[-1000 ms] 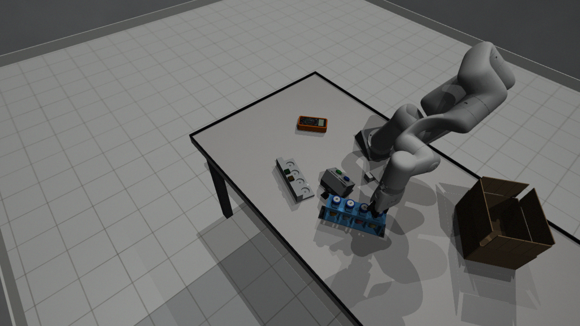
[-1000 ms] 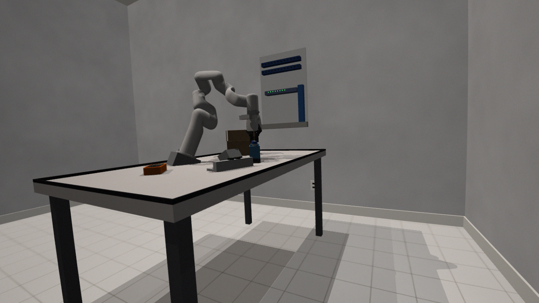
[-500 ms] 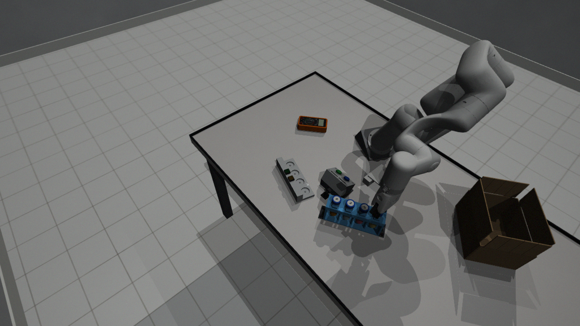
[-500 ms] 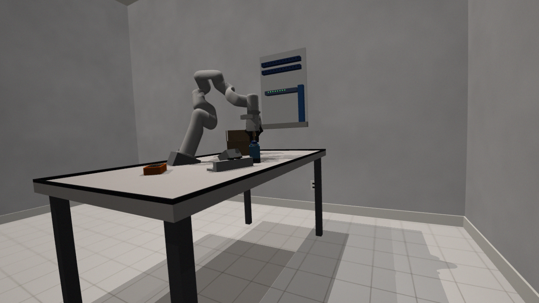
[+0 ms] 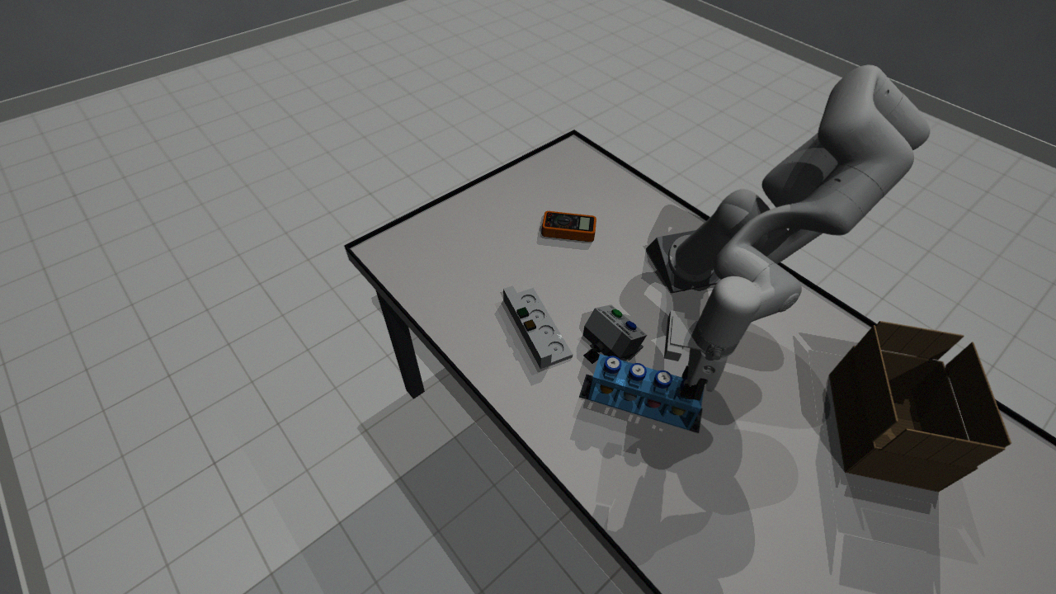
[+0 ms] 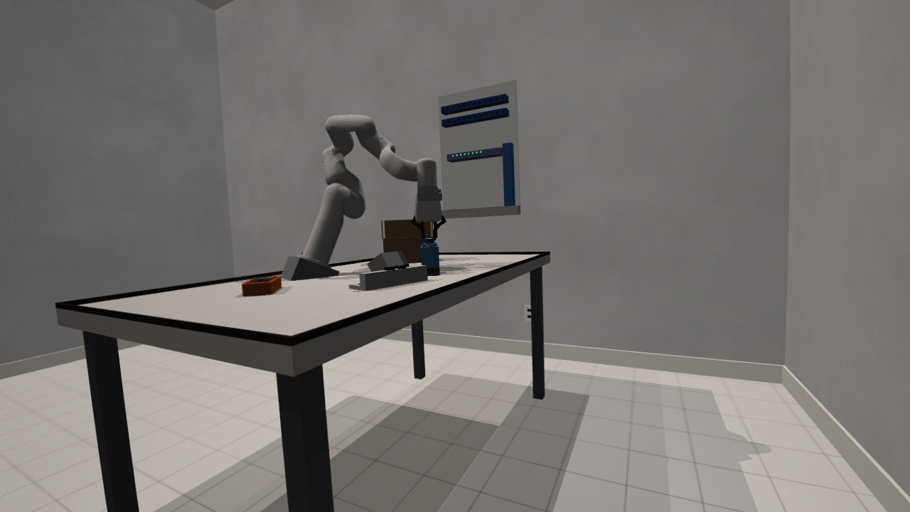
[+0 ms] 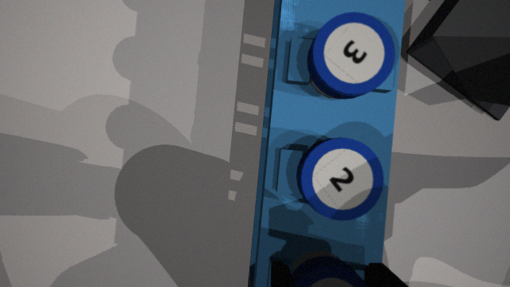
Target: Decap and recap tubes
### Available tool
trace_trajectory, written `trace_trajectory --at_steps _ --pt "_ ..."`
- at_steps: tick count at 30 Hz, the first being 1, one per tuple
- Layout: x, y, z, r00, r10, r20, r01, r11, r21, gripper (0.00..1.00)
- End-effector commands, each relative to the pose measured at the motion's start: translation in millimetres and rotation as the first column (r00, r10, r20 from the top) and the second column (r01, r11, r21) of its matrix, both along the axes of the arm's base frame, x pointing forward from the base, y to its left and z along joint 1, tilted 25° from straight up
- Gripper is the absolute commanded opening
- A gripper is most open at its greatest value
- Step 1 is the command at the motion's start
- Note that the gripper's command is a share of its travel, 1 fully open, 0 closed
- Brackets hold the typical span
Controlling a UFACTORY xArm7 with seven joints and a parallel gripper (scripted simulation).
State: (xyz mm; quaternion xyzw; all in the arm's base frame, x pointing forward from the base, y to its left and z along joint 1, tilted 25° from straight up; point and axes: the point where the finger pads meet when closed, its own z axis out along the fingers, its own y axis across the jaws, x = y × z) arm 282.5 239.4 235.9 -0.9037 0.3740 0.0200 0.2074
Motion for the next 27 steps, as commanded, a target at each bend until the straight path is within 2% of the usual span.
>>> trace_trajectory --at_steps 1,5,11,17,18,27 --pt "1.0 -0.3 1.5 0.972 0.217 0.091 -0.216 0.976 -0.020 0.00" --pt "1.0 -0.3 1.6 0.907 0.390 0.161 -0.385 0.921 -0.066 0.00" --pt "1.0 -0.3 1.7 0.762 0.603 0.238 -0.585 0.798 -0.148 0.00" --pt "1.0 -0.3 1.7 0.762 0.603 0.238 -0.585 0.798 -0.148 0.00" --pt "1.0 -0.3 1.7 0.762 0.603 0.238 -0.585 0.798 -0.148 0.46" --pt "1.0 -0.3 1.7 0.762 0.603 0.238 -0.585 0.798 -0.148 0.46"
